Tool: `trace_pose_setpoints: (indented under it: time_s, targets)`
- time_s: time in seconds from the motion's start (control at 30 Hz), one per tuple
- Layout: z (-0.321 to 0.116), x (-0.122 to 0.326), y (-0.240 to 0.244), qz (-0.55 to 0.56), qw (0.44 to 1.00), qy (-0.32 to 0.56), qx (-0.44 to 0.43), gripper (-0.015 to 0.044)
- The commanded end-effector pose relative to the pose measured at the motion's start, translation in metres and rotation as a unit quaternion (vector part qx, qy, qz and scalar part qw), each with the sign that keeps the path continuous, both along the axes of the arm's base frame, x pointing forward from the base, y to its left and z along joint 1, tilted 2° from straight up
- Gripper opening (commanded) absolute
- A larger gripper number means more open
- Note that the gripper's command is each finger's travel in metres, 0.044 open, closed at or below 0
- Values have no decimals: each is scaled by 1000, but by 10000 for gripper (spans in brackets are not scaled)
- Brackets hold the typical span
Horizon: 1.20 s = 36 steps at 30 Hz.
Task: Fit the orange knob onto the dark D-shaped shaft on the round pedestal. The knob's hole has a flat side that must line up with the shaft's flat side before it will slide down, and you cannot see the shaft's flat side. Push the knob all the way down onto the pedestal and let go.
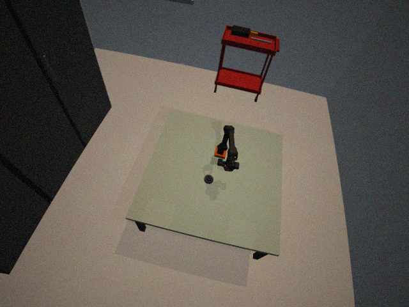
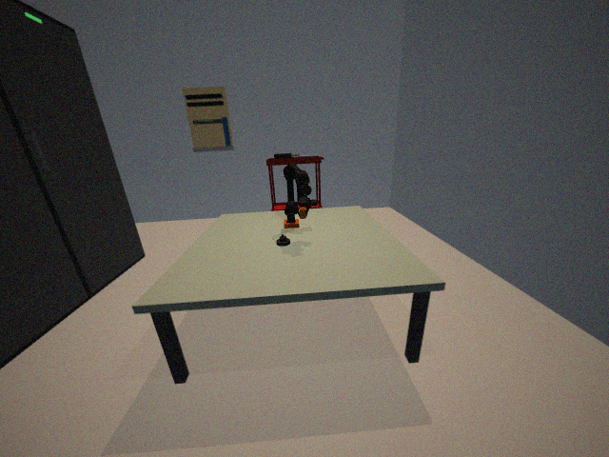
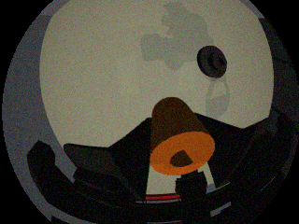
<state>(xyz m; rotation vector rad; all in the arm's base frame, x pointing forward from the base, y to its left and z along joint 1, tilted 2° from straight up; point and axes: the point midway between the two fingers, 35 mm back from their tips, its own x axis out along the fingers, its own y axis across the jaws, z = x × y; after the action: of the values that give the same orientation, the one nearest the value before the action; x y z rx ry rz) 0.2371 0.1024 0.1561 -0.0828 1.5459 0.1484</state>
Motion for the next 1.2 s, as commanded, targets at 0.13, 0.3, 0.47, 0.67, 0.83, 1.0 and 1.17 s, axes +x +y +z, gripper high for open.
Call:
trace_pose_setpoints:
  time_s: [0.13, 0.3, 0.47, 0.67, 0.83, 1.0, 1.17]
  targets:
    - [-4, 17, -14, 2, 1000, -9, -2, 0]
    - [-8, 27, -23, 2, 1000, -8, -3, 0]
    - [-13, 37, -33, 2, 1000, -8, -3, 0]
    - [-19, 48, -46, 2, 1000, -8, -4, 0]
    - [-24, 56, -58, 2, 1000, -8, -4, 0]
    - [-29, 64, -70, 2, 1000, -7, -4, 0]
    - [-35, 72, -83, 2, 1000, -7, -4, 0]
